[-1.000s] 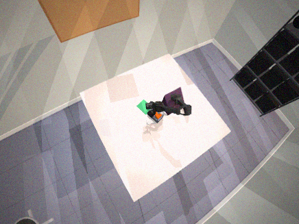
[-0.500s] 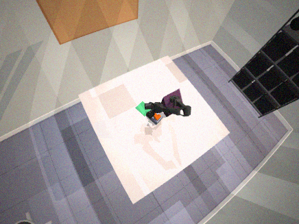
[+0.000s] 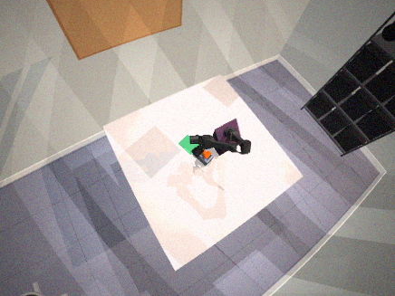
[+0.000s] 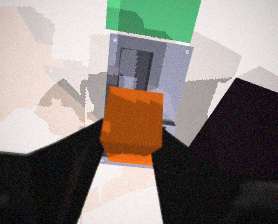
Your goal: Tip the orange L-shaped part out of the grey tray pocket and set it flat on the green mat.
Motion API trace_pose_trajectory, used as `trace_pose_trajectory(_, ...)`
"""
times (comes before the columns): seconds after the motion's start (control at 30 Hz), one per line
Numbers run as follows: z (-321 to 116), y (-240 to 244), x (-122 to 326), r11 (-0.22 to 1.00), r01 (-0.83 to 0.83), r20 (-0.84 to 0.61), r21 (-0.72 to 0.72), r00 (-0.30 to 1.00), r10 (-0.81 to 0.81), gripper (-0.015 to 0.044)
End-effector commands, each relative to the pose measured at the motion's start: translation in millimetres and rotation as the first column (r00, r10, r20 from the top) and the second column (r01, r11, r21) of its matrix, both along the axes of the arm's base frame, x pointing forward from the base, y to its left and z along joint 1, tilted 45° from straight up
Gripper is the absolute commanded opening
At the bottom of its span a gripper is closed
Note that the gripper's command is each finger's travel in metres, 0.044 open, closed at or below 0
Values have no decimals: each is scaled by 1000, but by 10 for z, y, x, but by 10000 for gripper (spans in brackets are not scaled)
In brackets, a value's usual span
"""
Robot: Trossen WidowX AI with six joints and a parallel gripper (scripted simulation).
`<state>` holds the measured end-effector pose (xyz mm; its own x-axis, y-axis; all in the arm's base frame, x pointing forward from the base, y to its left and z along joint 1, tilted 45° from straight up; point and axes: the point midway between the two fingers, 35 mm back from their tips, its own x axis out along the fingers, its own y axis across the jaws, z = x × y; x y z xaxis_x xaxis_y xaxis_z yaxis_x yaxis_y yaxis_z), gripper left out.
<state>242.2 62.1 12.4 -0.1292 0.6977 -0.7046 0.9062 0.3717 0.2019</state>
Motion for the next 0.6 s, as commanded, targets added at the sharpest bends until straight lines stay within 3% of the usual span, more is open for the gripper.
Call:
trace_pose_trajectory(0.0,-95,-78,45,1000,-1,1,-5,1000,1,0)
trace_pose_trajectory(0.57,-591,-528,268,1000,-1,3,-8,1000,1,0)
